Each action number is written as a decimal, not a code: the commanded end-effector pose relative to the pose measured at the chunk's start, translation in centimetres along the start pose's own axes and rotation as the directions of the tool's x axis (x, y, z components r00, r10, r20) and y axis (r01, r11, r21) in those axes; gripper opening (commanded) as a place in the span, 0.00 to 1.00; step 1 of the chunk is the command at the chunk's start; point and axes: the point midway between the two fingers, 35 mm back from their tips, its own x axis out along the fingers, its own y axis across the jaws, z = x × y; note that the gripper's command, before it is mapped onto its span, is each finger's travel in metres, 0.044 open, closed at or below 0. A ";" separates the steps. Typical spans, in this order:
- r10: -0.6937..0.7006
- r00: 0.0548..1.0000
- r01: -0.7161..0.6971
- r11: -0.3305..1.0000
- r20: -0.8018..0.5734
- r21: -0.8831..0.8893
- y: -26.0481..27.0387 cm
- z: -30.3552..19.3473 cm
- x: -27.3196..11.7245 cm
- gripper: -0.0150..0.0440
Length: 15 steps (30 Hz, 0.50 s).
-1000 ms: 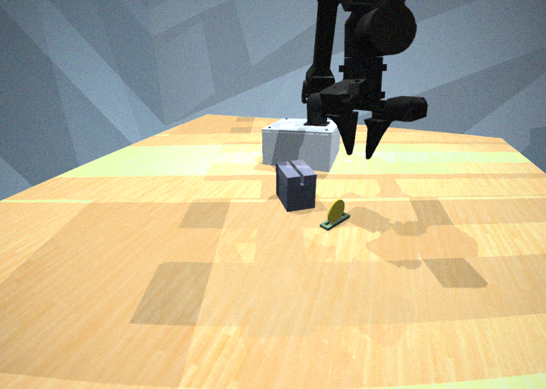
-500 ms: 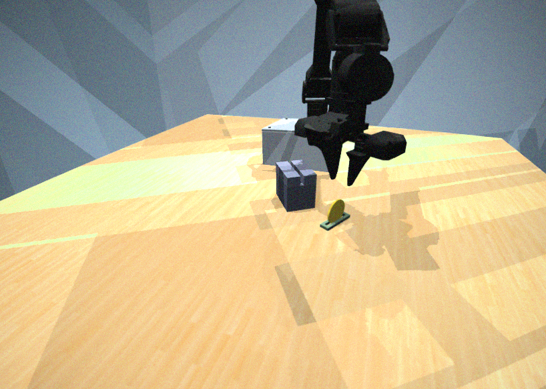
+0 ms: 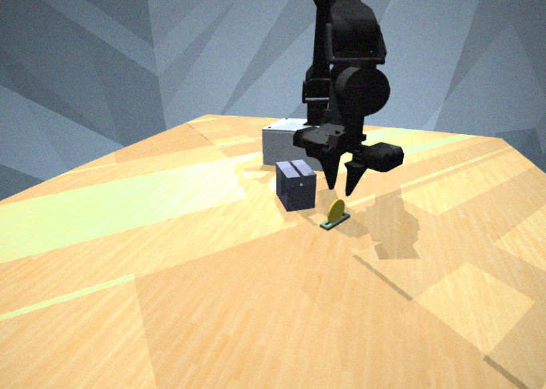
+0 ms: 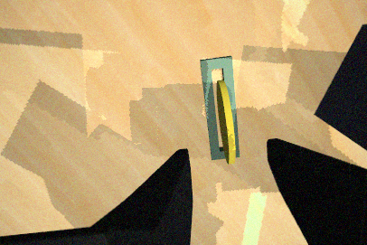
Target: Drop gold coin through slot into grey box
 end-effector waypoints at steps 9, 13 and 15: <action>-0.014 1.000 0.014 1.000 -0.008 -0.003 -0.3 -0.1 2.4 0.53; -0.014 1.000 0.014 1.000 -0.008 -0.003 -0.3 -0.1 3.0 0.53; -0.014 1.000 0.014 1.000 -0.008 -0.003 -0.3 -0.1 3.3 0.53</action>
